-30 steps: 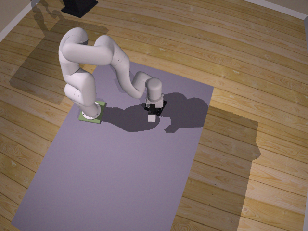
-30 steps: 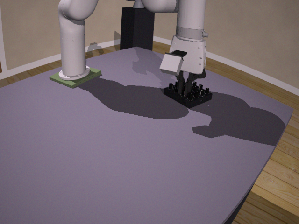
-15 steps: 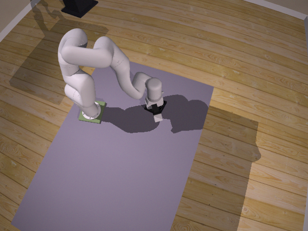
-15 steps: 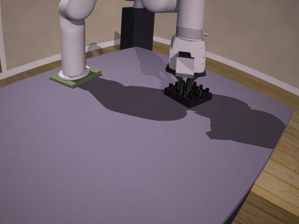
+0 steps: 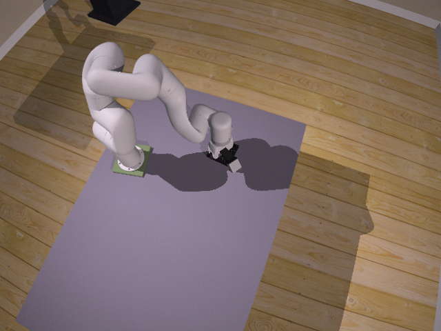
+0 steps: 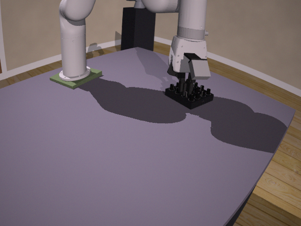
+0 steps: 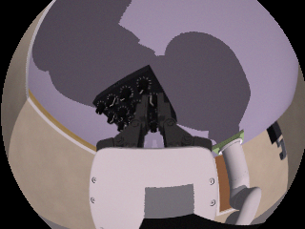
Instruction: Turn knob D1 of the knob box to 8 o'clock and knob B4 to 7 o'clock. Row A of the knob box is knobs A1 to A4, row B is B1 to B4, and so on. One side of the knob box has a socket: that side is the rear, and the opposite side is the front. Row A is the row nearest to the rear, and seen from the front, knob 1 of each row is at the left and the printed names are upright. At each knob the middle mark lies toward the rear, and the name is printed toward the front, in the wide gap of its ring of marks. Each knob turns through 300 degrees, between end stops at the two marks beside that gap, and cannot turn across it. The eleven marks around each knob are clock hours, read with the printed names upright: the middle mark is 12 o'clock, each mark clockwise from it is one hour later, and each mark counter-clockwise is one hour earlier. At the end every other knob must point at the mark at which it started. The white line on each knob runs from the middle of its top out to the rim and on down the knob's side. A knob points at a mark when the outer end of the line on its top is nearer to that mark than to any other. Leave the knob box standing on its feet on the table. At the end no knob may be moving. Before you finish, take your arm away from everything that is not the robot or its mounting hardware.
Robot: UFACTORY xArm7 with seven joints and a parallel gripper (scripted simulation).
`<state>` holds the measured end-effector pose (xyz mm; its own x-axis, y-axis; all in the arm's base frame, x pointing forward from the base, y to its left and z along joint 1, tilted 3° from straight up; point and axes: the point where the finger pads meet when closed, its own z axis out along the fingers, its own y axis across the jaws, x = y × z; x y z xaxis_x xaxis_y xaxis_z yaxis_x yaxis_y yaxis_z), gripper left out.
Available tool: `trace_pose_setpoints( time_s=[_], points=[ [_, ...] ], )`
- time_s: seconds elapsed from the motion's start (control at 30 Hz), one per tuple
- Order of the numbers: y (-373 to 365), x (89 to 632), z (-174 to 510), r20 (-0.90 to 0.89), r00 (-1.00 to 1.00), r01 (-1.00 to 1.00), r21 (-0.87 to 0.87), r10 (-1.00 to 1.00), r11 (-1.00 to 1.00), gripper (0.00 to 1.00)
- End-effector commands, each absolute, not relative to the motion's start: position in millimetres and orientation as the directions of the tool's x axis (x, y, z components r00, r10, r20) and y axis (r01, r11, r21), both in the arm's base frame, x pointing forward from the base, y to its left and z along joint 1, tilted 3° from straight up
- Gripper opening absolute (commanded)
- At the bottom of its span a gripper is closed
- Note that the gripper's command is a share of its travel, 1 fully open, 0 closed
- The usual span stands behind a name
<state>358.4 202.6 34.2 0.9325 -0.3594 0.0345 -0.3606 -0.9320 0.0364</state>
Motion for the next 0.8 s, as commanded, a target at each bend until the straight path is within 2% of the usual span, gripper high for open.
trace_pose_setpoints(
  time_s=[0.0, 0.77],
  points=[
    [203.3, 359.6, 35.1, 0.029, 0.964, -0.263, 0.034, -0.263, -0.964, 0.08],
    [203.3, 359.6, 35.1, 0.017, 0.999, 0.039, 0.041, 0.039, -0.998, 0.08]
  ],
)
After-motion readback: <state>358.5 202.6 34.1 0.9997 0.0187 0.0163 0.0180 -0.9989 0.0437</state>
